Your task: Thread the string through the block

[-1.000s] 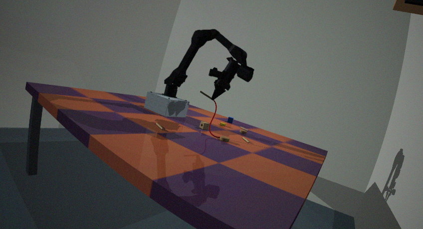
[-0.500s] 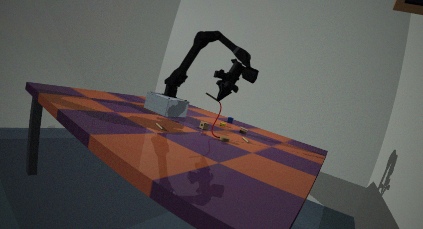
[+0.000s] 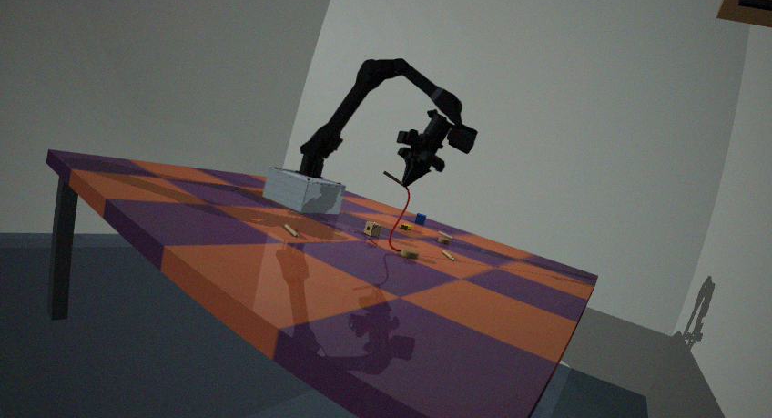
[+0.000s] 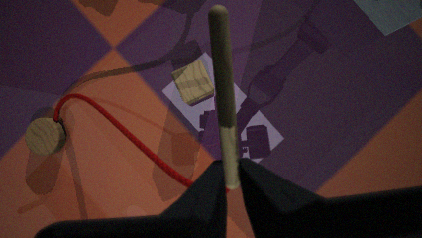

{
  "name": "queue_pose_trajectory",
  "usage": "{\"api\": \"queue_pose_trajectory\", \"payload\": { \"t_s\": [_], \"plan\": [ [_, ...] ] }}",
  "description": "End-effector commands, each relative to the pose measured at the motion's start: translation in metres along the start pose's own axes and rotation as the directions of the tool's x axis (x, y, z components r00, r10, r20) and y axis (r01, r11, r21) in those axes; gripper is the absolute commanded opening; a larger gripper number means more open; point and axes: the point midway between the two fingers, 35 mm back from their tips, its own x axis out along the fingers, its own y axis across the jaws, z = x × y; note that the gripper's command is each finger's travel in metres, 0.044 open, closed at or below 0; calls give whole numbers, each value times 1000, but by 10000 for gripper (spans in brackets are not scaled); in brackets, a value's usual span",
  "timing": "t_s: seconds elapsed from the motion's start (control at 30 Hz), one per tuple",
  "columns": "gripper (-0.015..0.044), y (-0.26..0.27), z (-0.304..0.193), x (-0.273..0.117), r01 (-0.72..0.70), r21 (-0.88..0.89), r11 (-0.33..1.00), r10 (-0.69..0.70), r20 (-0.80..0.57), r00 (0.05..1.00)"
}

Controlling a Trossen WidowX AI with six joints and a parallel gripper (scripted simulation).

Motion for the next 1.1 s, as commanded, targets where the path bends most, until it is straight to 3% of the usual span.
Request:
{"api": "queue_pose_trajectory", "payload": {
  "t_s": [0.0,0.8,1.07],
  "plan": [
    [0,2,-7,-1,-14,-47,999,14,3,1000],
    [0,13,-48,-15,-97,-303,948,98,-14,995],
    [0,13,-48,-16,-99,-298,949,98,-18,995]
  ]
}}
